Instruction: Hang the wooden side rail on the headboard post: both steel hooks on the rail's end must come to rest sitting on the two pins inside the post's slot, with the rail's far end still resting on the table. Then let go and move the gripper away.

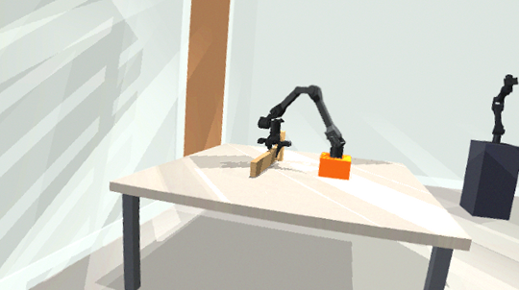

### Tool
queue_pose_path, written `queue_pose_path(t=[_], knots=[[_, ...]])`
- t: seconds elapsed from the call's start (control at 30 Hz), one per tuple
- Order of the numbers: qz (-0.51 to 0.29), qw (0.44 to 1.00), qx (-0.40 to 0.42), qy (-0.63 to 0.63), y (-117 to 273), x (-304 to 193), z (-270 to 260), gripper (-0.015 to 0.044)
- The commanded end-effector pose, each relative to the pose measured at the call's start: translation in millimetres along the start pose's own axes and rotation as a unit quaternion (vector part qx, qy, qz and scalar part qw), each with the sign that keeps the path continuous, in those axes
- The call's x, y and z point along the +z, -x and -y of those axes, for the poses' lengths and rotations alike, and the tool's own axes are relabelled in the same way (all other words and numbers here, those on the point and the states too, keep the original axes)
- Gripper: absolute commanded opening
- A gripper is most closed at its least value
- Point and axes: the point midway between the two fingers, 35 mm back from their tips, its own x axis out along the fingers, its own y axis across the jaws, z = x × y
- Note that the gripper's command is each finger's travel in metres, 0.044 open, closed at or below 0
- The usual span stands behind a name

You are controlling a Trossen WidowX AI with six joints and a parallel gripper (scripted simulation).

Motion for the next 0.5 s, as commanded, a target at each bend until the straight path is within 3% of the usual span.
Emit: queue_pose_path(t=[0.0,0.47], knots=[[-0.002,1.0,-0.004,0.001,2.4,-1.9,2.7,0.0],[-0.002,1.0,-0.004,0.001,3.7,-3.3,2.7,0.0]])
